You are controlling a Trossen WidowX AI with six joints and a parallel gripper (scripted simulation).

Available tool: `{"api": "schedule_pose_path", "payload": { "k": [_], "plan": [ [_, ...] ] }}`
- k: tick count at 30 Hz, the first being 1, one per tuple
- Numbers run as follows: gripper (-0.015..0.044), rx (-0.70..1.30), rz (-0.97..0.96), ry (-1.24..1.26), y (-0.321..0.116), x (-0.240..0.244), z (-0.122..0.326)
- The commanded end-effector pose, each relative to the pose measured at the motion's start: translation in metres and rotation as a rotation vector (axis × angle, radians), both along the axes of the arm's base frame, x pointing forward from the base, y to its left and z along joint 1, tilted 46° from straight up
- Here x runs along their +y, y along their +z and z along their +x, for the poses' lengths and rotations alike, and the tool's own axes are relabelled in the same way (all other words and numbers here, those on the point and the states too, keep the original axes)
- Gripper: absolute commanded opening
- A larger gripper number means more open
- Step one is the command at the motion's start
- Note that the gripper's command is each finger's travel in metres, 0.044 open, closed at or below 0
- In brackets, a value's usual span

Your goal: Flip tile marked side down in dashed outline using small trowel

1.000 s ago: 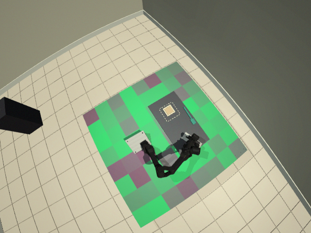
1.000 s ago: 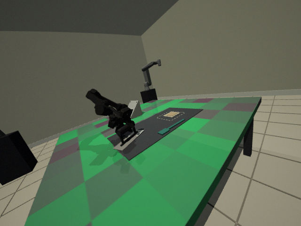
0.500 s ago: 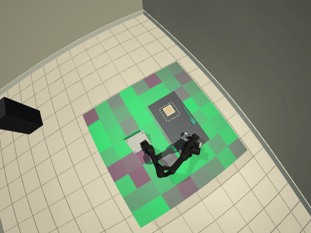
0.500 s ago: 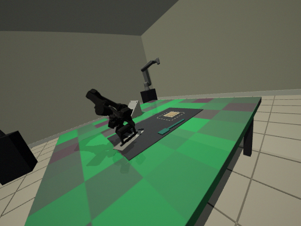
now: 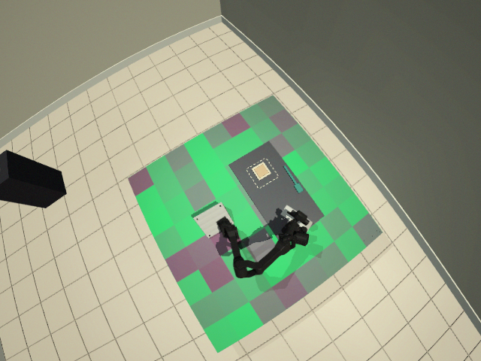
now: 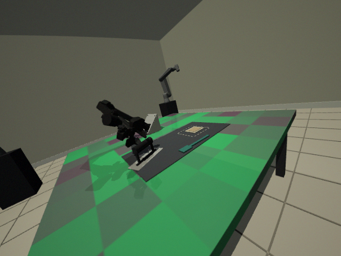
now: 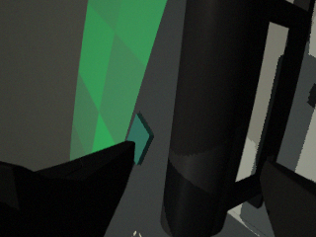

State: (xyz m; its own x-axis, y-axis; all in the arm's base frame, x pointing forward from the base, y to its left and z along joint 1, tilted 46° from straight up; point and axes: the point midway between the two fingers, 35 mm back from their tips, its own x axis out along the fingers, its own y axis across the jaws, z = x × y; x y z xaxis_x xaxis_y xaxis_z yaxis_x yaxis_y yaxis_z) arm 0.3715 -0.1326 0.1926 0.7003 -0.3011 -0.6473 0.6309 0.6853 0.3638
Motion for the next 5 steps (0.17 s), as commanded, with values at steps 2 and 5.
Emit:
{"api": "schedule_pose_path", "payload": {
  "k": [2, 5],
  "plan": [
    [0.03, 0.003, -0.001, -0.007, 0.0104, 0.0054, -0.0142],
    [0.03, 0.003, 0.0, -0.007, 0.0116, 0.0077, -0.0151]
  ]
}}
